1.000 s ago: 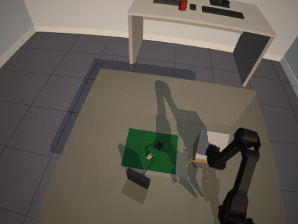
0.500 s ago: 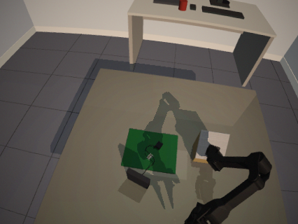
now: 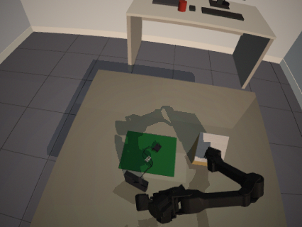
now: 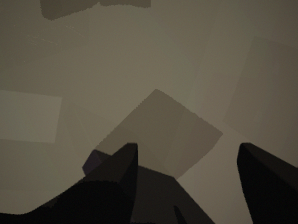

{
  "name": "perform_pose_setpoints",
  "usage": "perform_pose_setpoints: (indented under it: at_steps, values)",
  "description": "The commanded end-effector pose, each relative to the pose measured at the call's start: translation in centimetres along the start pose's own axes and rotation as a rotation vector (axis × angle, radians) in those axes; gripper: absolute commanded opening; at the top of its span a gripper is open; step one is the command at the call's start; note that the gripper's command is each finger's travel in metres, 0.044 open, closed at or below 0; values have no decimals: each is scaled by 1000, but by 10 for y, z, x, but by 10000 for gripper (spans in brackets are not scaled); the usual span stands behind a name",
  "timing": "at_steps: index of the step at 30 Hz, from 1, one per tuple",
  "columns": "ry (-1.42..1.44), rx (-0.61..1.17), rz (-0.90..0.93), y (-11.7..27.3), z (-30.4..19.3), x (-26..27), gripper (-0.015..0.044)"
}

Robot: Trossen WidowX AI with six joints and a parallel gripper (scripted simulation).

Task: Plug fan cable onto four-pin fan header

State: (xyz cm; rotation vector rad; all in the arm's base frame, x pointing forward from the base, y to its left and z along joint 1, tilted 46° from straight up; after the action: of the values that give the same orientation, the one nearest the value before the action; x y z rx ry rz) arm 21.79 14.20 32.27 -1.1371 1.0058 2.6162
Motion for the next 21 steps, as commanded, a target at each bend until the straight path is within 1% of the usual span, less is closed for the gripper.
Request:
perform_pose_setpoints:
  at_steps: [1, 4, 6, 12, 16, 21]
  values:
    - [-109, 139, -21, 9, -41, -2, 210]
    - [-196, 222, 12, 10, -72, 1, 210]
    - [-272, 260, 70, 8, -92, 6, 210]
    - [-373, 328, 255, -7, -151, 22, 210]
    - [-472, 331, 400, -17, -197, 42, 210]
    - [-626, 277, 582, -23, -256, 80, 210]
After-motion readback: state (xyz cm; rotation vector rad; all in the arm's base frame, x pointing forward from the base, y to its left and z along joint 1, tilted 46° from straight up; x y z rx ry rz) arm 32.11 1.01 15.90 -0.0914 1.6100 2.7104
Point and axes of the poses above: the point midway between the two fingers, 35 mm back from their tips, its own y axis back along the fingers, its own x axis across the jaws, z = x × y, the point moved 10 cm from there along y, back along the fingers, and after that the axes turned 12 degrees about y, right-handed, at the moved point
